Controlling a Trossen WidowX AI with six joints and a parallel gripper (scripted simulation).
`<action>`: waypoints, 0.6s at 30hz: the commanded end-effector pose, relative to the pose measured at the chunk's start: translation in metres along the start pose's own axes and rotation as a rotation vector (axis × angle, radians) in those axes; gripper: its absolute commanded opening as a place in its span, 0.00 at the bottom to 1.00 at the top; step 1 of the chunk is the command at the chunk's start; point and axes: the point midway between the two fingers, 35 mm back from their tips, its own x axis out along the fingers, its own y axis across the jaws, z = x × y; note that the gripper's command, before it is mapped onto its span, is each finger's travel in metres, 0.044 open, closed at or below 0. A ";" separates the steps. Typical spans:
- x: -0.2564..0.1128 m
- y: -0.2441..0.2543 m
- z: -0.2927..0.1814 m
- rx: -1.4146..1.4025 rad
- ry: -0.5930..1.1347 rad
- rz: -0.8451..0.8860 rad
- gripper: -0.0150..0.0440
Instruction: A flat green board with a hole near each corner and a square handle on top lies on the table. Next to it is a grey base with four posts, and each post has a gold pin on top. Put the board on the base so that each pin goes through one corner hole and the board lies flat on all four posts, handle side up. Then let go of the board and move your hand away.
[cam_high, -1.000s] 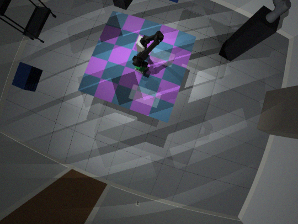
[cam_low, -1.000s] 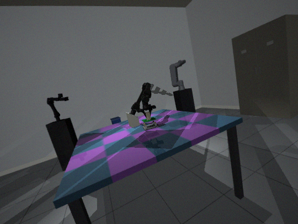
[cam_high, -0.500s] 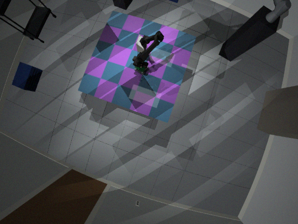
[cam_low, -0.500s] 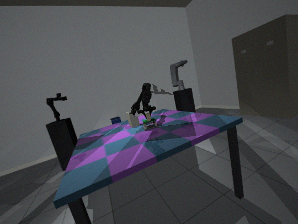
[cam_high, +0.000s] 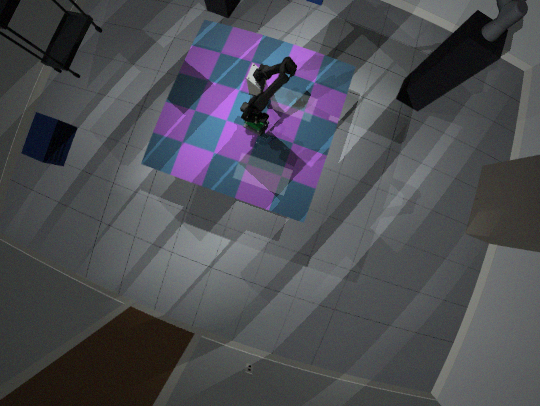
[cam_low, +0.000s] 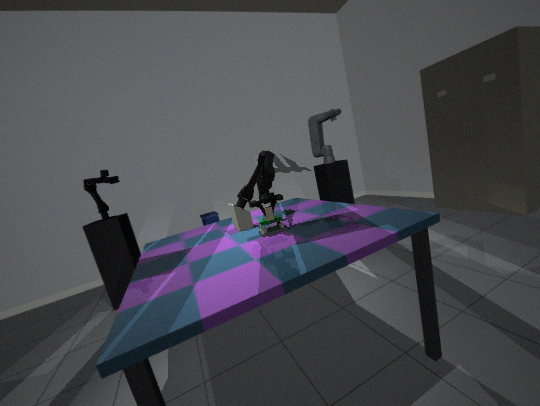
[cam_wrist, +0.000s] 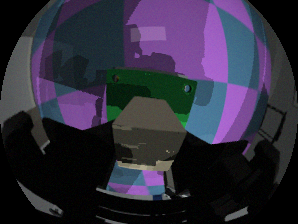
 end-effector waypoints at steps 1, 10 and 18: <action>-0.001 0.000 0.000 -0.002 -0.001 0.000 0.25; 0.003 0.001 0.001 -0.002 -0.001 0.000 0.25; 0.006 0.000 -0.001 0.007 -0.001 0.000 0.25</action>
